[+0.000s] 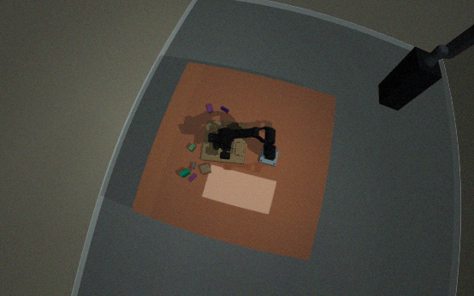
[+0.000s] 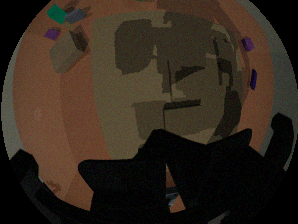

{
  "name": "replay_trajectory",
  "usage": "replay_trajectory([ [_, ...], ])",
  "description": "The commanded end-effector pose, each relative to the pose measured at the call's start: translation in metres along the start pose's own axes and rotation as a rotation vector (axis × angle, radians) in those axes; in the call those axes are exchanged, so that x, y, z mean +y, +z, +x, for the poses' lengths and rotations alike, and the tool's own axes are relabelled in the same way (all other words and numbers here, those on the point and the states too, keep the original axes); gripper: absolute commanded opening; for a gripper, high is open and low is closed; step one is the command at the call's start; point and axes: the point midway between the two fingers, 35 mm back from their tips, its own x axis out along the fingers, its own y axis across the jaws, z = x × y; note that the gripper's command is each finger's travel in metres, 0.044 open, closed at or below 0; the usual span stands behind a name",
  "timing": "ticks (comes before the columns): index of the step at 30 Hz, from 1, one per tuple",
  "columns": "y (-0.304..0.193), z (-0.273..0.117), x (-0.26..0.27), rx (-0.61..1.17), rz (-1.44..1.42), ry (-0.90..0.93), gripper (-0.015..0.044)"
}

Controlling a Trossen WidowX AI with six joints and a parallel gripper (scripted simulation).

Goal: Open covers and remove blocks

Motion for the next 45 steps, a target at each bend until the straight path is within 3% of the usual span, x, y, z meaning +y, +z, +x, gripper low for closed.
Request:
replay_trajectory([
  [1,0.001,0.000,0.001,-0.003,-0.006,0.007,0.0000],
  [45,0.003,0.042,0.002,-0.003,-0.006,0.007,0.0000],
])
